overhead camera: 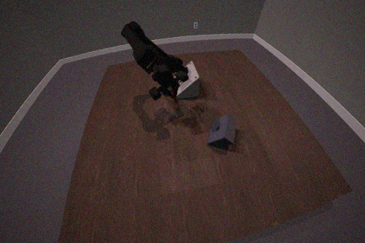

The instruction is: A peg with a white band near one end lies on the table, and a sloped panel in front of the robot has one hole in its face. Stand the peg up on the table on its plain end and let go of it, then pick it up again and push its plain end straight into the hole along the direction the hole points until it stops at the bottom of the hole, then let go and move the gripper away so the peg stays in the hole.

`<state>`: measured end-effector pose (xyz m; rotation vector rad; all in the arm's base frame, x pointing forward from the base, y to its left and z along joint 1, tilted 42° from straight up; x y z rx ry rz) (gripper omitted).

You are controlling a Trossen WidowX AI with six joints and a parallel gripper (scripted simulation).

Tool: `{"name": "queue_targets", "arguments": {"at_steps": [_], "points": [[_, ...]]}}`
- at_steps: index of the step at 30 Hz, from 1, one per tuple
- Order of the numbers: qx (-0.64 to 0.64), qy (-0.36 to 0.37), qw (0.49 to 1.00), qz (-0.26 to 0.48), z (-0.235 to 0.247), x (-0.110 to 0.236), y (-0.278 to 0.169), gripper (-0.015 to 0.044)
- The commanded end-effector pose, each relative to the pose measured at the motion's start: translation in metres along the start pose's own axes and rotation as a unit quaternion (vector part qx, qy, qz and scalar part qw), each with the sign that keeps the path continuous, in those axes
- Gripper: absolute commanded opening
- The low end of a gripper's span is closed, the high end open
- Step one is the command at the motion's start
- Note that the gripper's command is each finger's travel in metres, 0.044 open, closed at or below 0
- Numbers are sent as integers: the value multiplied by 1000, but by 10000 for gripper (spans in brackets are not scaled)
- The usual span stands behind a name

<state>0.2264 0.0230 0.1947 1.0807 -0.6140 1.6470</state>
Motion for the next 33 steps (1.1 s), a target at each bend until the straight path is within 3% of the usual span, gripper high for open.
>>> {"name": "queue_targets", "arguments": {"at_steps": [1,33], "points": [[-4,-20,1000,12,1,-3,-5,0],[-30,-151,980,127,8,-24,-42,0]]}}
Point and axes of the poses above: the point midway between the two fingers, 35 mm back from their tips, its own x axis back along the fingers, its own z axis across the jaws, y = z × x, the point moved 10 cm from there along x, back along the fingers, and after that the axes turned 5 degrees about -x, right-handed, at the moved point
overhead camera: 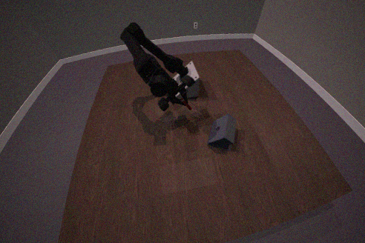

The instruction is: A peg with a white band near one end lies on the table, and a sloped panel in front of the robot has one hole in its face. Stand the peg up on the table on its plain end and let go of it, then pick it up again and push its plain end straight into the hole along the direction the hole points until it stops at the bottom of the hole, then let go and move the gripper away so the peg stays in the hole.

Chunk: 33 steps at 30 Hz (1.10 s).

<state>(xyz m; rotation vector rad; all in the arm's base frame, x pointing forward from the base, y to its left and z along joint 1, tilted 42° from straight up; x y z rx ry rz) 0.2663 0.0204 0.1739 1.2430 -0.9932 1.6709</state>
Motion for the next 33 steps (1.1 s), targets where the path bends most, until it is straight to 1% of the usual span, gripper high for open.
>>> {"name": "queue_targets", "arguments": {"at_steps": [1,31,33], "points": [[0,-17,1000,17,2,-3,-4,0],[5,-114,982,151,21,-21,-32,0],[5,-114,982,151,20,-22,-33,0]]}}
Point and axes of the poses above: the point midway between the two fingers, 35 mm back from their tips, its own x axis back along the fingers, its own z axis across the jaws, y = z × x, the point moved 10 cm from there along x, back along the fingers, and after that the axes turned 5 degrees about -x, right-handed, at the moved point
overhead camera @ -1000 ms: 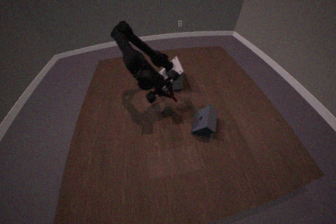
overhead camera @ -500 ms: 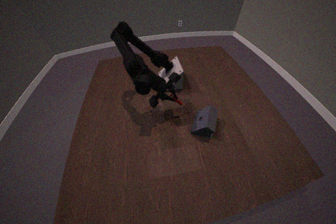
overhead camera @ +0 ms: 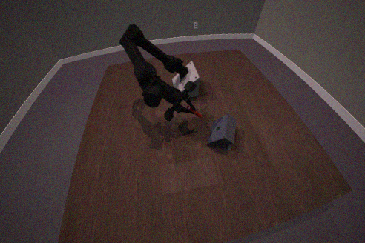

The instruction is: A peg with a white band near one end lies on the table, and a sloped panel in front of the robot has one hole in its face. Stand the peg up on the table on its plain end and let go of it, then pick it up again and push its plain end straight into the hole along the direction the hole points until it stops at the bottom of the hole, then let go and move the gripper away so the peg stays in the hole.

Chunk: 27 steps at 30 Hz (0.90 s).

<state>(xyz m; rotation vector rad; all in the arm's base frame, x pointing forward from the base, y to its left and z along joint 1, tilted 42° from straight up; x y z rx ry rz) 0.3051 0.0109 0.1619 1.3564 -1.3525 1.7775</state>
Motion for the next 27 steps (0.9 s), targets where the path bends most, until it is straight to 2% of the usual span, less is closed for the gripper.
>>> {"name": "queue_targets", "arguments": {"at_steps": [1,27], "points": [[3,-7,1000,9,2,-2,-2,0],[7,-19,999,32,3,-39,-11,0]]}}
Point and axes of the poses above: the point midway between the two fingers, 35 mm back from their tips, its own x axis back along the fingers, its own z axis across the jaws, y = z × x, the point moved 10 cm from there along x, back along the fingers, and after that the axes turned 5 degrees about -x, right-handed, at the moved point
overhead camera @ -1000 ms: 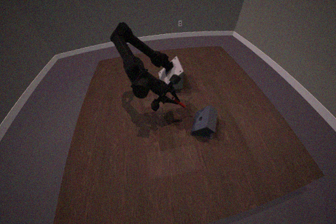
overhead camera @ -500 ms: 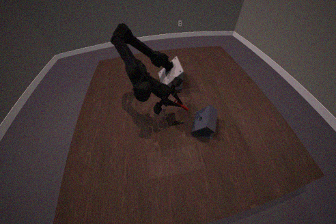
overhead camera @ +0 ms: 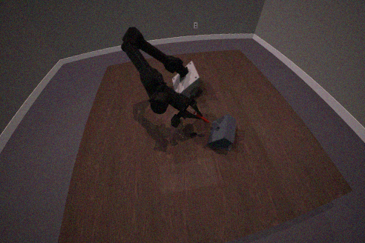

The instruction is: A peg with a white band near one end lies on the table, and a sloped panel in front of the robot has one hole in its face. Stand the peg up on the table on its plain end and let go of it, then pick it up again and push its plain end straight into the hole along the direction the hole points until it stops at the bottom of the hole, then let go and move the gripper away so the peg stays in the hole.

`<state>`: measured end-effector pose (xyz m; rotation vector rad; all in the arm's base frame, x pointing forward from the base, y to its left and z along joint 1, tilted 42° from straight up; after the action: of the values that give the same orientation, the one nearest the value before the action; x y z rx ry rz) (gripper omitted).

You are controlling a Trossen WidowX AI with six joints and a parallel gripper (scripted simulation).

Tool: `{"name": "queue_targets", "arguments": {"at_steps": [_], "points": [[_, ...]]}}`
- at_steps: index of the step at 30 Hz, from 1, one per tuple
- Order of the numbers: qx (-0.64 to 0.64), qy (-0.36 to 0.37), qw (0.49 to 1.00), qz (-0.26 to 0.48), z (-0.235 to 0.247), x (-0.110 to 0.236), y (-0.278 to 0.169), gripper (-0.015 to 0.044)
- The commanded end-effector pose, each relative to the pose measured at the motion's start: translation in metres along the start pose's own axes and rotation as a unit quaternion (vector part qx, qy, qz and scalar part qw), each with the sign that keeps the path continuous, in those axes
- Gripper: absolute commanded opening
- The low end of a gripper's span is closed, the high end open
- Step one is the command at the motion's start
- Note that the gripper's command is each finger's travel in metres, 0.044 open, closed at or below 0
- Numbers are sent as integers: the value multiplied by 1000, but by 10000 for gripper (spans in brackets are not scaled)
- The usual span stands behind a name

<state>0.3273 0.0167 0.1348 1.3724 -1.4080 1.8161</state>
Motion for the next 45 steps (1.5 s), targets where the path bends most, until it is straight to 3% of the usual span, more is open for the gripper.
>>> {"name": "queue_targets", "arguments": {"at_steps": [1,45], "points": [[-2,-4,1000,4,0,-6,-1,0],[5,-12,1000,16,2,-46,-1,0]]}}
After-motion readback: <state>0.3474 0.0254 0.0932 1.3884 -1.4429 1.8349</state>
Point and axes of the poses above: the point midway between the two fingers, 35 mm back from their tips, its own x axis back along the fingers, its own z axis across the jaws, y = z × x, the point moved 10 cm from there along x, back along the fingers, and after that the axes turned 5 degrees about -x, right-handed, at the moved point
